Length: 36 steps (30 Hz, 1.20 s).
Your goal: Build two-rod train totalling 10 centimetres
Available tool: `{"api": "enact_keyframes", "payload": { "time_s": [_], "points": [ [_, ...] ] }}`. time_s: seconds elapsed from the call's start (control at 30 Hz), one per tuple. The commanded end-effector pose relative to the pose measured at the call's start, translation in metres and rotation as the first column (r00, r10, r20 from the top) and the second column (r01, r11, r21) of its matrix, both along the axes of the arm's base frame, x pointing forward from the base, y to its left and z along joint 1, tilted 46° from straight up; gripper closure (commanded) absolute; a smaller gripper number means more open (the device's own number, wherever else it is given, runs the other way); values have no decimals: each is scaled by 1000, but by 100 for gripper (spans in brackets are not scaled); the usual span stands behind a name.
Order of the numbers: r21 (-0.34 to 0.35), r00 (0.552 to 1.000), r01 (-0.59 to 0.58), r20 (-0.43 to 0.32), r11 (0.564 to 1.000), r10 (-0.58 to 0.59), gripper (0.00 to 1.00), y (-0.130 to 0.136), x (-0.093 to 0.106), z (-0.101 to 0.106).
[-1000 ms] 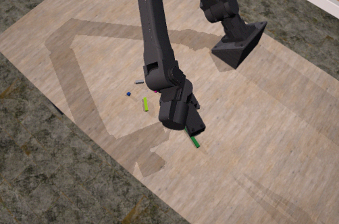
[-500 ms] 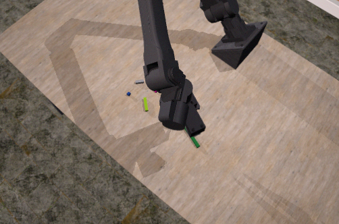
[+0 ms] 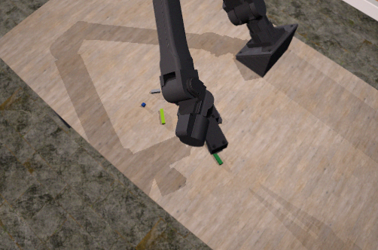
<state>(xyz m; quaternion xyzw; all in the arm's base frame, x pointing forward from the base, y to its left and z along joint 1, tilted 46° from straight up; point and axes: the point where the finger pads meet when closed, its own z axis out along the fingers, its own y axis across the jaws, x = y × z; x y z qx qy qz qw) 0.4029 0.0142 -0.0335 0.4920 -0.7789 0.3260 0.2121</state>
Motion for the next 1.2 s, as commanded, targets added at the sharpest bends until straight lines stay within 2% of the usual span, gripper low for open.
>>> {"api": "enact_keyframes", "payload": {
  "time_s": [0.0, 0.1, 0.13, 0.23, 0.47, 1.17],
  "points": [
    [-2, 1000, -5, -11, 1000, 5, 66, -6, -1, -10],
    [-2, 1000, -5, -11, 1000, 5, 66, -8, -1, -11],
    [-1, 999, -38, -11, 999, 38, 66, 4, -1, -12],
    [-2, 1000, -5, -11, 1000, 5, 66, -12, -1, -15],
    [-2, 1000, -5, -11, 1000, 5, 66, -21, -1, -23],
    [-2, 1000, -12, -12, 1000, 12, 66, -31, -2, -35]
  ]
}}
